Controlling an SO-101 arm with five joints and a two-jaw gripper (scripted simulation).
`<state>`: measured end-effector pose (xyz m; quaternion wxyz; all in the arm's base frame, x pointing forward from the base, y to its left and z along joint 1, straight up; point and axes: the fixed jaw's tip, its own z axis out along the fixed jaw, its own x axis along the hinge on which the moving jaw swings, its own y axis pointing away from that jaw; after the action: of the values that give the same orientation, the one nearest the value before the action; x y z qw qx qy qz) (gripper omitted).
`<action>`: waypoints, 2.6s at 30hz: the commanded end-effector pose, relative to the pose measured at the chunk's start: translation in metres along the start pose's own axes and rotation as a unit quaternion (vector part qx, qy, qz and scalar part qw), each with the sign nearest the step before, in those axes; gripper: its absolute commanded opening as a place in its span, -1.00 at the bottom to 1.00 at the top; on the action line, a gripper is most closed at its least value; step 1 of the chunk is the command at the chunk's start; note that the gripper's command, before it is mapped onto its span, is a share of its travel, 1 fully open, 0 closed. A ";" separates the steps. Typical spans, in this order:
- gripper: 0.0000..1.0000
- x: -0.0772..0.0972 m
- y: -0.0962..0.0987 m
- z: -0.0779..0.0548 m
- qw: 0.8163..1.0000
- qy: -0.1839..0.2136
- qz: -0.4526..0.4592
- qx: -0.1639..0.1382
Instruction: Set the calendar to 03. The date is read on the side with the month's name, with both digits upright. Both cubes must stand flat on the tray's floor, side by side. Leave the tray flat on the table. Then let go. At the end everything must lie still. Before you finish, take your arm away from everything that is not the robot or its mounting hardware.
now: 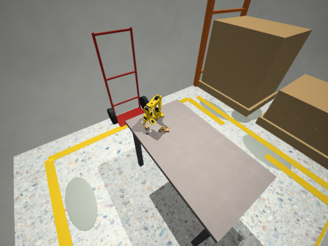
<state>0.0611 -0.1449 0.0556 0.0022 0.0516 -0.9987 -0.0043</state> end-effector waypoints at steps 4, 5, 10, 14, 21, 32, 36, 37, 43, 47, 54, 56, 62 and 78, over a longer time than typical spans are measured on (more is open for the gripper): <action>-0.30 -0.003 -0.004 -0.003 1.000 -0.005 0.001 0.015; -0.30 -0.003 -0.004 -0.003 1.000 -0.005 0.001 0.015; -0.30 -0.003 -0.005 -0.001 1.000 -0.005 0.001 0.015; -0.30 -0.003 -0.005 0.002 1.000 -0.005 0.001 0.015; -0.30 -0.003 -0.006 0.008 1.000 -0.005 0.001 0.015; -0.30 -0.003 -0.006 0.026 1.000 -0.005 0.001 0.015; -0.30 -0.003 -0.006 0.029 1.000 -0.005 0.001 0.015; -0.30 -0.003 -0.006 0.030 1.000 -0.005 0.001 0.015; -0.30 -0.003 -0.005 0.035 1.000 -0.005 0.001 0.015; -0.30 -0.003 -0.005 0.037 1.000 -0.005 0.001 0.015; -0.30 -0.003 -0.005 0.037 1.000 -0.005 0.001 0.015; -0.30 -0.003 -0.005 0.037 1.000 -0.005 0.001 0.015; -0.32 -0.003 -0.006 0.037 1.000 -0.005 0.001 0.015; -0.50 -0.003 -0.011 0.037 1.000 -0.005 0.001 0.015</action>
<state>0.0620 -0.1474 0.0142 0.0036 0.0515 -0.9986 -0.0079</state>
